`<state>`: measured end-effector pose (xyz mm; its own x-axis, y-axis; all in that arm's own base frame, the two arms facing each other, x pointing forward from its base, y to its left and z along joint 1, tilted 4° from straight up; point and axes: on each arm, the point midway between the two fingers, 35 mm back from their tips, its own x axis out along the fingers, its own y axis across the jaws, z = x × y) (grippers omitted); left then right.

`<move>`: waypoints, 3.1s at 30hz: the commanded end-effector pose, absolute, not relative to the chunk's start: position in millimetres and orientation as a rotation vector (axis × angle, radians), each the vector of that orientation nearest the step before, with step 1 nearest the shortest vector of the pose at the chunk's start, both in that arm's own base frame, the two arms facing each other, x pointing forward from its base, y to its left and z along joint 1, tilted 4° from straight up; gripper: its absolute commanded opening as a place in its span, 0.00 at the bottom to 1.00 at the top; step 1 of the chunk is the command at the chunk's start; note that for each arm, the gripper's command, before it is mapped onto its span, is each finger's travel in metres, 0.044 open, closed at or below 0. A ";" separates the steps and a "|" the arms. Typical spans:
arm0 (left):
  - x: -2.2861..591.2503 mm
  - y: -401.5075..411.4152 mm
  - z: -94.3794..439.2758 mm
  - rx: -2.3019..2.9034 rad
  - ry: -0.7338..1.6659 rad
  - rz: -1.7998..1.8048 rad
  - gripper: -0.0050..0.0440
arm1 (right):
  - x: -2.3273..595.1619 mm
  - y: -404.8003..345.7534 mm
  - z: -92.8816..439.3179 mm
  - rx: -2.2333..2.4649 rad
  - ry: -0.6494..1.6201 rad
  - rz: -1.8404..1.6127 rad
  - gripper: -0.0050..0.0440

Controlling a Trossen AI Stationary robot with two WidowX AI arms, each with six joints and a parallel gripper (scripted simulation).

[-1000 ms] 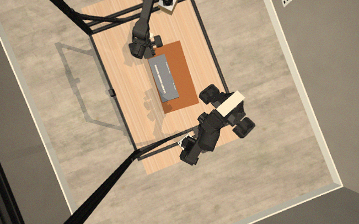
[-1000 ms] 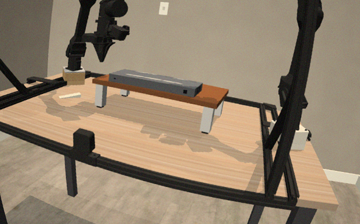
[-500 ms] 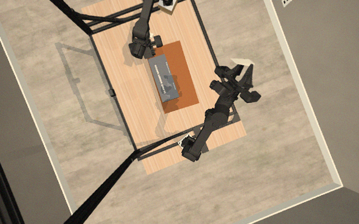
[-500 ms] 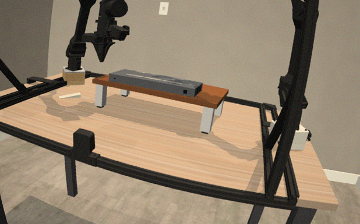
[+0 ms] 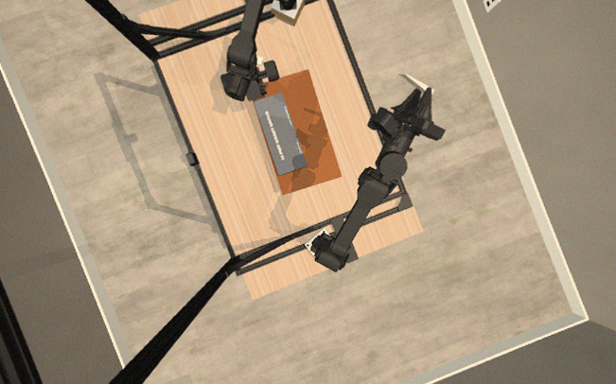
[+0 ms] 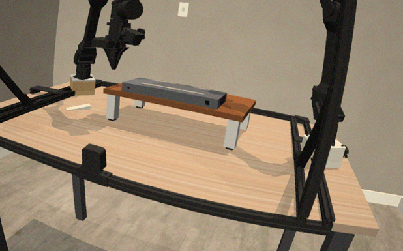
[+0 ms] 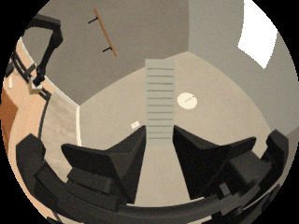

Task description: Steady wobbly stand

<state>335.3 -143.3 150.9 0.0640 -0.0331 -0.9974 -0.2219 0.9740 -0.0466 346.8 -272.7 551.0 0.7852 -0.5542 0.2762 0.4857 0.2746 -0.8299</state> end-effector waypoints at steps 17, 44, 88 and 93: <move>335.3 -143.3 150.9 -0.207 1.503 0.144 0.10 | 391.9 -307.1 378.4 -1.252 0.611 -0.346 0.10; 335.3 -143.3 150.9 -0.207 1.503 0.144 0.10 | 358.7 -276.4 156.2 -1.366 1.071 0.493 0.10; 335.3 -143.3 150.9 -0.207 1.503 0.144 0.10 | 283.7 -214.0 43.5 -1.293 1.092 1.257 0.10; 335.3 -143.3 150.9 -0.207 1.503 0.144 0.10 | 286.8 -212.2 -12.3 -1.293 1.092 1.257 0.10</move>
